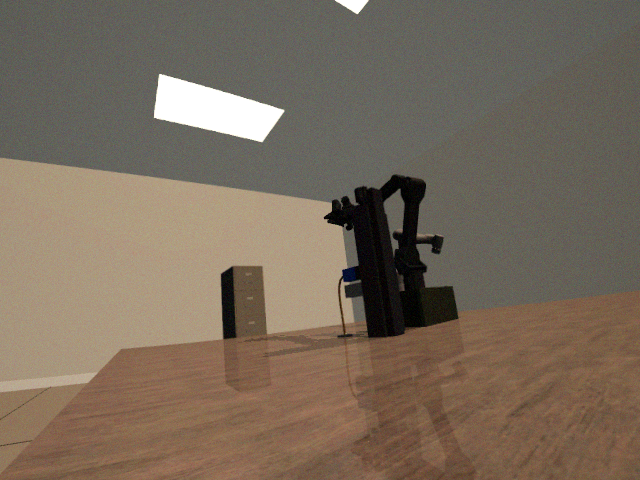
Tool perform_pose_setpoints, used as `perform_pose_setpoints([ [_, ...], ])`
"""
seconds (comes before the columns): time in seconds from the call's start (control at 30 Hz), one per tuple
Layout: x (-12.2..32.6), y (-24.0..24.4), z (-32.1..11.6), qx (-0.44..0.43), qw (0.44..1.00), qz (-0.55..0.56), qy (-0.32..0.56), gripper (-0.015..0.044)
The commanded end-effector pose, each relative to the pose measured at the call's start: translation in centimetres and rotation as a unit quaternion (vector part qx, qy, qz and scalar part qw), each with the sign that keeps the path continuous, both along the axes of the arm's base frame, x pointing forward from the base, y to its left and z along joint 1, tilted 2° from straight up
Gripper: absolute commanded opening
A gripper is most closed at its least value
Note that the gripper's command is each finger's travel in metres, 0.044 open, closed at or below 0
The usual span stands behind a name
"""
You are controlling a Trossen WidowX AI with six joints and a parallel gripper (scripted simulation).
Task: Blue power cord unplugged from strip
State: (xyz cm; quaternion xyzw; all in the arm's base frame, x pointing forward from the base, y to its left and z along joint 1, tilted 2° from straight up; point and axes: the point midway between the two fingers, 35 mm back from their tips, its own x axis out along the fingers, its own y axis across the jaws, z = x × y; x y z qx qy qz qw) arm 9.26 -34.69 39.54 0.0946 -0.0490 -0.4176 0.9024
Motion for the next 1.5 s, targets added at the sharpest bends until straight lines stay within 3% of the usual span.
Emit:
perform_pose_setpoints([
  [0.0, 6.1, 0.4, -3.5, 0.119, 0.991, 0.057, -0.026, 0.016],
  [0.43, 19.4, 8.7, -13.0, 0.387, 0.909, 0.153, 0.028, 0.016],
  [0.7, 24.6, 19.4, -19.8, 0.549, 0.812, 0.143, 0.135, 0.016],
  [0.93, 24.1, 28.8, -25.3, 0.618, 0.736, 0.045, 0.272, 0.016],
  [1.13, 20.8, 35.4, -28.2, 0.589, 0.706, -0.063, 0.387, 0.016],
  [1.47, 20.3, 36.0, -28.4, 0.581, 0.705, -0.075, 0.399, 0.016],
])
